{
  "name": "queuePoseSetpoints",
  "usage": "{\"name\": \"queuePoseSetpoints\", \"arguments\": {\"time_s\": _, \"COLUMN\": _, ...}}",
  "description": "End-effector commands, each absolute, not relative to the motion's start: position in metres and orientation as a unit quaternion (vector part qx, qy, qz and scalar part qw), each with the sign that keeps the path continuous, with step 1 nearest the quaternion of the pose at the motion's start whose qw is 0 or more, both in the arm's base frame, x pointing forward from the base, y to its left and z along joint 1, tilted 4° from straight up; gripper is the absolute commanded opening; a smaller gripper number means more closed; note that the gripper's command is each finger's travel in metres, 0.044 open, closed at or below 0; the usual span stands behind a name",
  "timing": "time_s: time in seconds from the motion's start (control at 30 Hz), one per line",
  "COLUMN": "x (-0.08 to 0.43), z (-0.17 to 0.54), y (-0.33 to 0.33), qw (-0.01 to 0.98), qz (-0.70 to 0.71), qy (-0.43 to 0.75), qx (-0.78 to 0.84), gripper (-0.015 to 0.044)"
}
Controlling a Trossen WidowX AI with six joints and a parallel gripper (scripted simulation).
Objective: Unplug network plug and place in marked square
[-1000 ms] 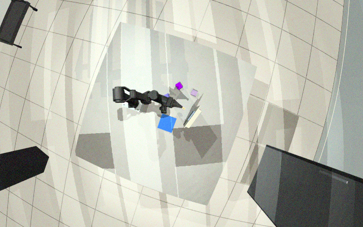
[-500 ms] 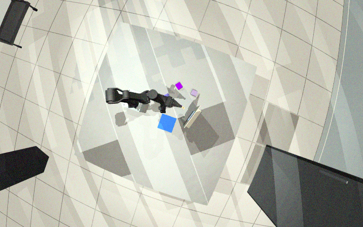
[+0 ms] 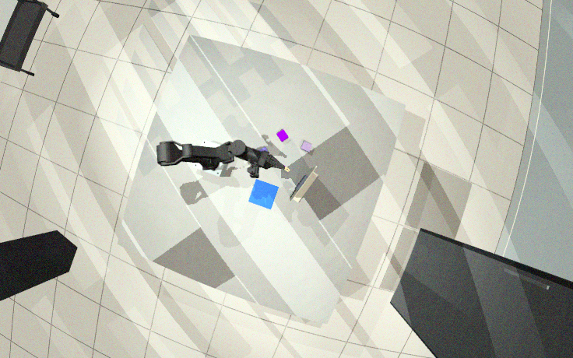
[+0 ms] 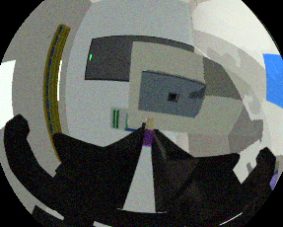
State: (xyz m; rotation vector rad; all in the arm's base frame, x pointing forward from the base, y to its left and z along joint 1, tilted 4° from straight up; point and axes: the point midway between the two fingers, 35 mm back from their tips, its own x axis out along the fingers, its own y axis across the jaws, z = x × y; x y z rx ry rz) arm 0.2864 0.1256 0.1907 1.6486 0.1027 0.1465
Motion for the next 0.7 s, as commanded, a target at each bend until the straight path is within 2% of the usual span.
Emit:
{"name": "queuePoseSetpoints", "arguments": {"time_s": 0.0, "x": 0.283, "z": 0.199, "y": 0.123, "qw": 0.676, "qz": 0.065, "qy": 0.042, "qx": 0.733, "gripper": 0.0000}}
{"name": "queuePoseSetpoints", "arguments": {"time_s": 0.37, "x": 0.277, "z": 0.208, "y": 0.118, "qw": 0.677, "qz": 0.063, "qy": 0.043, "qx": 0.732, "gripper": 0.0000}}
{"name": "queuePoseSetpoints", "arguments": {"time_s": 0.67, "x": 0.292, "z": 0.183, "y": 0.105, "qw": 0.703, "qz": 0.014, "qy": 0.075, "qx": 0.707, "gripper": 0.0000}}
